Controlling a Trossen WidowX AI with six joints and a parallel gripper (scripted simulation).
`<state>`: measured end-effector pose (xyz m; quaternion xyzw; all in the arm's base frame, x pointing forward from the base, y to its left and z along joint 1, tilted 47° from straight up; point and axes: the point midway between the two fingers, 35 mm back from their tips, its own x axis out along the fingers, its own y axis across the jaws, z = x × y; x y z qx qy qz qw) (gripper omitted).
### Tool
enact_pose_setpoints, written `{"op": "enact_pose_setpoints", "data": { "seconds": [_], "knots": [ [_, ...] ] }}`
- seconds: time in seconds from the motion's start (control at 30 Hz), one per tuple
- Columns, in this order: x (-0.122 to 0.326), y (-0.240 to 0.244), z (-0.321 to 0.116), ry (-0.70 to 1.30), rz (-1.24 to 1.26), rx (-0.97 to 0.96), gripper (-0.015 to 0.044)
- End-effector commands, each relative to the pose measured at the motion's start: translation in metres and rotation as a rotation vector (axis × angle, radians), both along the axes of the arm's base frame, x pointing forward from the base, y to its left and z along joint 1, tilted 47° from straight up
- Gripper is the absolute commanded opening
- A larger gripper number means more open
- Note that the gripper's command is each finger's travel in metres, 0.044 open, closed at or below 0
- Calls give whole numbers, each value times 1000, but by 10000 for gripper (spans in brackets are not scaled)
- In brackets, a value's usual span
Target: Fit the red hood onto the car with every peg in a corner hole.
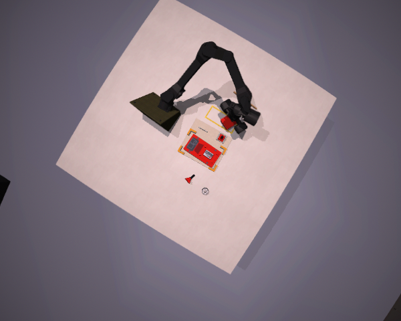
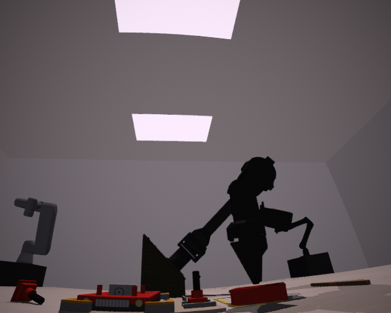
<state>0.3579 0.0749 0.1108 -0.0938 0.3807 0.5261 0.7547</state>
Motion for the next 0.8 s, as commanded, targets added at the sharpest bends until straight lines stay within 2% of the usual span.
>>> {"op": "enact_pose_setpoints", "data": {
  "seconds": [0.0,0.77],
  "knots": [
    [-1,2,-3,8,-2,-3,440],
    [1,10,-10,8,-2,-2,440]
  ]
}}
